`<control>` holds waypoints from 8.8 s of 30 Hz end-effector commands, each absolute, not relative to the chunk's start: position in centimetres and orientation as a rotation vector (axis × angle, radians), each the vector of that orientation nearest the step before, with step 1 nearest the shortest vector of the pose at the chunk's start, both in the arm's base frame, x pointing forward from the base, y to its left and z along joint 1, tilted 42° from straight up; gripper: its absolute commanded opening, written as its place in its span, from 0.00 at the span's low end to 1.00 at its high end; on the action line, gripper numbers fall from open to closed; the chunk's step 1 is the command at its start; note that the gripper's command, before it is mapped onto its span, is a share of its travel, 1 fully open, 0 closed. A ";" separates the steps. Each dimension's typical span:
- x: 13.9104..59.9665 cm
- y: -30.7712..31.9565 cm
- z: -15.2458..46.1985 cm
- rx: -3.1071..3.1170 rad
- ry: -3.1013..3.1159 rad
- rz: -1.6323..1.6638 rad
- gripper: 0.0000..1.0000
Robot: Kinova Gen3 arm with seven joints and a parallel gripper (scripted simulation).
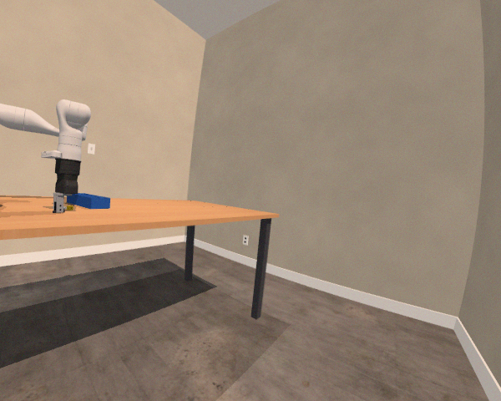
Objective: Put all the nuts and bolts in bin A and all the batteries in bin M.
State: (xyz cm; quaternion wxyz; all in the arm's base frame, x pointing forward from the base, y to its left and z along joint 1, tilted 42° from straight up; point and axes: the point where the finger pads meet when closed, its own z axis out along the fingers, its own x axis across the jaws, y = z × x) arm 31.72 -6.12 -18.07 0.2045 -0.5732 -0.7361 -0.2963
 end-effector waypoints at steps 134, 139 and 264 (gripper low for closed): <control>31.8 -5.9 -18.3 -1.621 -2.033 -0.818 0.62; 31.7 -6.0 -18.1 -1.617 -2.033 -0.819 0.62; 31.5 -10.1 -13.6 -1.617 -2.033 -0.819 0.00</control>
